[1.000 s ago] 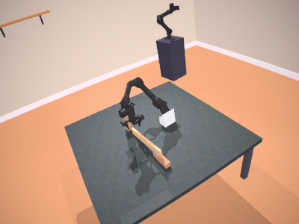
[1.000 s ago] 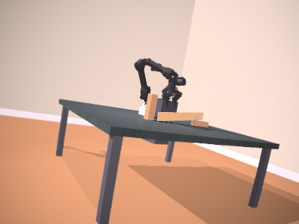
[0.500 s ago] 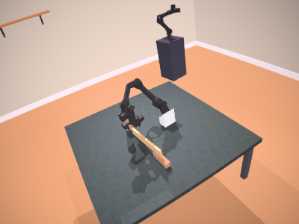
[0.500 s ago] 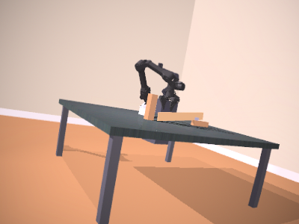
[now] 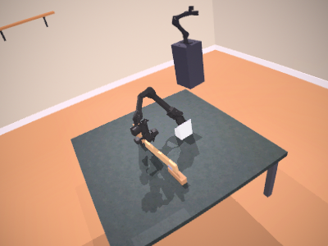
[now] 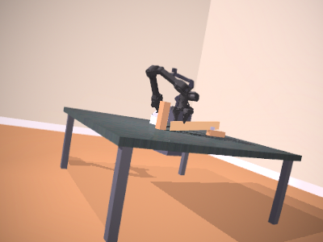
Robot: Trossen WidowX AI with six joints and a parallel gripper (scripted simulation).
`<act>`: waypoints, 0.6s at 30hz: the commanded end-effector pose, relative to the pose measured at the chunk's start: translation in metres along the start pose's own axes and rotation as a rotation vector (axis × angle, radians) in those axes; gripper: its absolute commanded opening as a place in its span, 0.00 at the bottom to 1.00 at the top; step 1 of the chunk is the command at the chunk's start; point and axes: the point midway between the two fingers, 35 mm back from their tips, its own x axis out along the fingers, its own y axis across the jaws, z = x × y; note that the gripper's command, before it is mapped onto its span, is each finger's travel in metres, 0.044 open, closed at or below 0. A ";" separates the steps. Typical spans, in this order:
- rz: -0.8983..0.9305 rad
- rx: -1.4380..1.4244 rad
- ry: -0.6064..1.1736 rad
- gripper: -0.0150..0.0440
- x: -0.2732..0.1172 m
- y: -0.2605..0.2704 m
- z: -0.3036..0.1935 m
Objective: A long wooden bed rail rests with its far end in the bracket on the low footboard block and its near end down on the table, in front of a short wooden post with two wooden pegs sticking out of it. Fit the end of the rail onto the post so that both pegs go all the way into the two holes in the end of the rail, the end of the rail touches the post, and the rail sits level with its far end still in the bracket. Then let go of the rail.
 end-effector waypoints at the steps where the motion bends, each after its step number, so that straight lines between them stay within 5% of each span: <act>1: 0.009 -0.012 0.006 1.00 0.009 0.002 0.001; 18: 0.009 -0.012 0.009 1.00 0.036 0.003 0.000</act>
